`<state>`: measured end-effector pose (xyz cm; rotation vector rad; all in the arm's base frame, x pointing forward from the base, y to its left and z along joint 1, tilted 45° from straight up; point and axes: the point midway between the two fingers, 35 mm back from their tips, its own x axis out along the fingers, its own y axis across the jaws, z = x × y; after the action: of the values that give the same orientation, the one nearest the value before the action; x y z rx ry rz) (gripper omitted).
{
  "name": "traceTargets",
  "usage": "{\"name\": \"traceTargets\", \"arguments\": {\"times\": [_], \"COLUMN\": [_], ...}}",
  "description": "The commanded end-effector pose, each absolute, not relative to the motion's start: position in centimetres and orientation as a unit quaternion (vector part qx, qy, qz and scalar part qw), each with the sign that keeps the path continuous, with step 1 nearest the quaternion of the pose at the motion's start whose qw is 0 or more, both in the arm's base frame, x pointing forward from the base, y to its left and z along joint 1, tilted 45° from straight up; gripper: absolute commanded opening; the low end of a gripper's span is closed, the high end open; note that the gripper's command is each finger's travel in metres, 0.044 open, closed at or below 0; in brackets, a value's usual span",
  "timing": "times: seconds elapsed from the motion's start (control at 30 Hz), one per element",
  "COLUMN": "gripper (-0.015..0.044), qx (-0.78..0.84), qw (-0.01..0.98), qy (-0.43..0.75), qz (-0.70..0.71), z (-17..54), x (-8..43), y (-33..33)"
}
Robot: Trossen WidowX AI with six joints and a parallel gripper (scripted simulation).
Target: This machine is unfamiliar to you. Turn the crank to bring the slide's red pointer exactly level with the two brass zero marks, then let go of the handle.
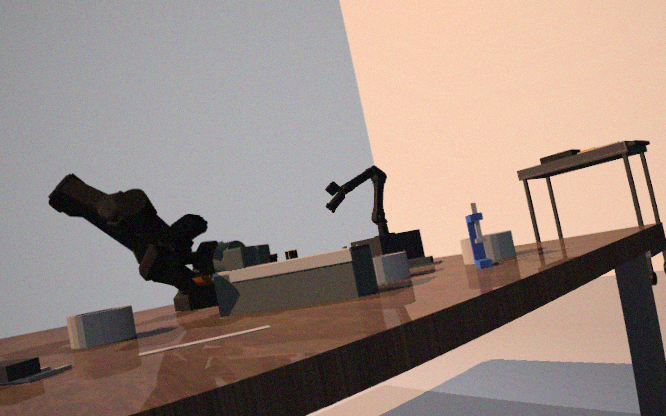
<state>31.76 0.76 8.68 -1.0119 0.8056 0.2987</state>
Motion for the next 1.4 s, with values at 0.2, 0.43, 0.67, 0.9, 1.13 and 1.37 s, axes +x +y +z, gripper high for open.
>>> {"name": "traceTargets", "arguments": {"times": [0.2,0.43,0.67,0.9,1.13,1.37], "gripper": [0.0440,0.0440,0.0440,0.0440,0.0440,0.0440], "qx": [-0.469,-0.466,-0.467,-0.462,-0.429,-0.393], "qw": [0.791,0.791,0.790,0.796,0.824,0.850], "qy": [0.368,0.372,0.371,0.369,0.364,0.349], "qz": [0.135,0.139,0.140,0.128,0.070,0.013], "z": [11.5,14.3,17.6,18.6,17.5,15.9], "x": [31.3,31.2,30.1,30.2,33.1,35.4], "y": [3.0,6.2,9.5,11.0,13.2,15.5]}}
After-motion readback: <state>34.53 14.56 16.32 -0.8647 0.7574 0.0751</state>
